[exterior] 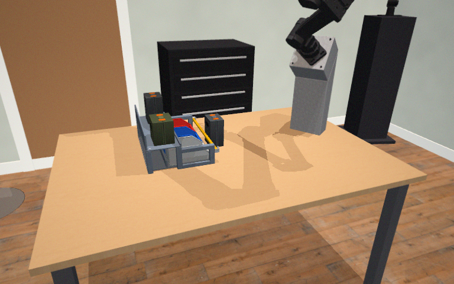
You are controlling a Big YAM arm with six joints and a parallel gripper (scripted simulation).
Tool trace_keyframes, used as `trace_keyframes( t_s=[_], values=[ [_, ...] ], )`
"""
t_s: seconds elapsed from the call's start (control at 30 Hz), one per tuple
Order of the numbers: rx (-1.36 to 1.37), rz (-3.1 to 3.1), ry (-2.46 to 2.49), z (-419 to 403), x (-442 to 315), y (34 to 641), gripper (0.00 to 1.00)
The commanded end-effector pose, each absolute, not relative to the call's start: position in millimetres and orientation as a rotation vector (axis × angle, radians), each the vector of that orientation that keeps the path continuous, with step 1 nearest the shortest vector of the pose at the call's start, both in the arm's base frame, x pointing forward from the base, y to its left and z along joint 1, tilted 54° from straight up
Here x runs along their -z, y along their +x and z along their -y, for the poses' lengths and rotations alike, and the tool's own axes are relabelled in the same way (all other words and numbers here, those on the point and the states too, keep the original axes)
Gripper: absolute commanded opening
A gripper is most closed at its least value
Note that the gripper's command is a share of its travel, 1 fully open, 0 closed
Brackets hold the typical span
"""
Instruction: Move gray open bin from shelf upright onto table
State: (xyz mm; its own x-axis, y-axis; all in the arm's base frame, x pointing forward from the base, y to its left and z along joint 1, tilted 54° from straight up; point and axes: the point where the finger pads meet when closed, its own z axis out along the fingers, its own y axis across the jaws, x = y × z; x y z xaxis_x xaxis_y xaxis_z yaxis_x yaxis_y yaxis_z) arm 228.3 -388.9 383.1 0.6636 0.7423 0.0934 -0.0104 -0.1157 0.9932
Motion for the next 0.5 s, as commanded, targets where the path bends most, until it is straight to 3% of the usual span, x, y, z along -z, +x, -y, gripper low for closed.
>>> trace_keyframes(
  t_s=[0.0, 0.47],
  values=[
    [-0.732, -0.653, 1.551, 391, -403, 245, 1.0],
    [-0.984, -0.959, 1.683, 326, -324, 365, 1.0]
  ],
)
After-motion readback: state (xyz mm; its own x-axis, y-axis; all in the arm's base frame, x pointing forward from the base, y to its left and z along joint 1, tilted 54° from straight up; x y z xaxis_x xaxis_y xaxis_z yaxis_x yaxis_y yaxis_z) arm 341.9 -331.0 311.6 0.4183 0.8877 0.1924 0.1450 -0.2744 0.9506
